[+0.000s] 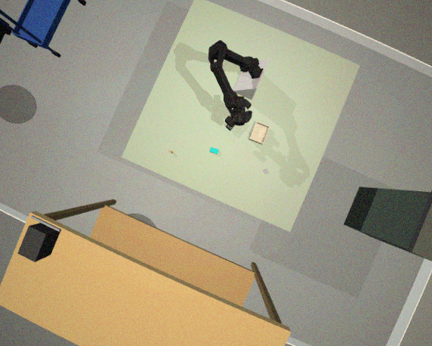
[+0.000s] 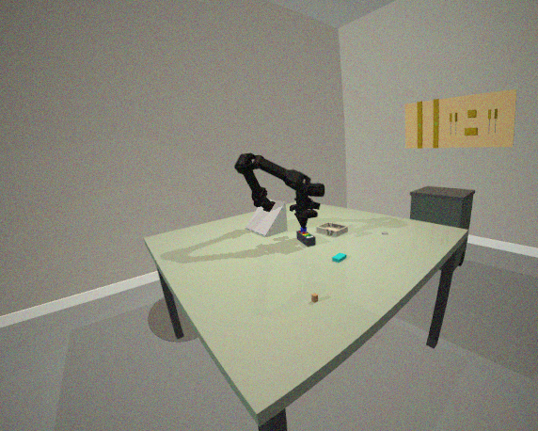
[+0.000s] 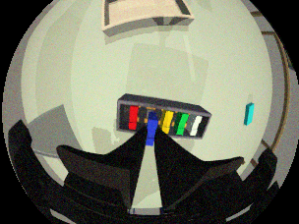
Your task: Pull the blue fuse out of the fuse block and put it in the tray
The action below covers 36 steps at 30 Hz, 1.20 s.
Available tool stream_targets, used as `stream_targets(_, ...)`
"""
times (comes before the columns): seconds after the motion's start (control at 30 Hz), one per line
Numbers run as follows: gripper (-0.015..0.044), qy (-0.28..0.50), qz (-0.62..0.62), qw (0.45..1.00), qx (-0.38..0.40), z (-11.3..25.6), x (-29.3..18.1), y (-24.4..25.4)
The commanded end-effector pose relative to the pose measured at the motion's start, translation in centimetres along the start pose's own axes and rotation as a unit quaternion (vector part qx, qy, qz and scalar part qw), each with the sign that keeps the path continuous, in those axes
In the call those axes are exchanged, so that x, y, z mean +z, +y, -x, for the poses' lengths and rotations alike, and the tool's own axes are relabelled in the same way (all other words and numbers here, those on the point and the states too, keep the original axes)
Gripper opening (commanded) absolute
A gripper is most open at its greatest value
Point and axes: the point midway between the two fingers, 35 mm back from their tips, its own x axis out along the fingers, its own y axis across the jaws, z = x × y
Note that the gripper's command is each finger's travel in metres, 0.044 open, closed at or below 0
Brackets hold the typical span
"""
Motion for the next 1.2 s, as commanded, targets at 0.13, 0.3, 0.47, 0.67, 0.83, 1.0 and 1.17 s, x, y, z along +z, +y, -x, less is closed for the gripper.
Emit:
stream_targets(0.13,0.0000,-0.001,-0.002,1.000,0.000,0.5,0.1,0.0)
stream_targets(0.3,0.0000,-0.001,-0.002,1.000,0.000,0.8,0.0,0.0)
stream_targets(0.47,0.0000,-0.001,-0.001,1.000,0.000,1.0,0.0,0.0)
stream_targets(0.67,0.0000,-0.001,-0.001,1.000,0.000,1.7,0.0,0.0)
stream_targets(0.83,0.0000,-0.002,-0.001,1.000,0.000,2.5,0.1,0.0)
stream_targets(1.0,0.0000,-0.002,-0.001,1.000,0.000,3.2,0.0,0.0)
stream_targets(1.17,0.0000,-0.002,-0.001,1.000,0.000,3.3,0.4,0.0)
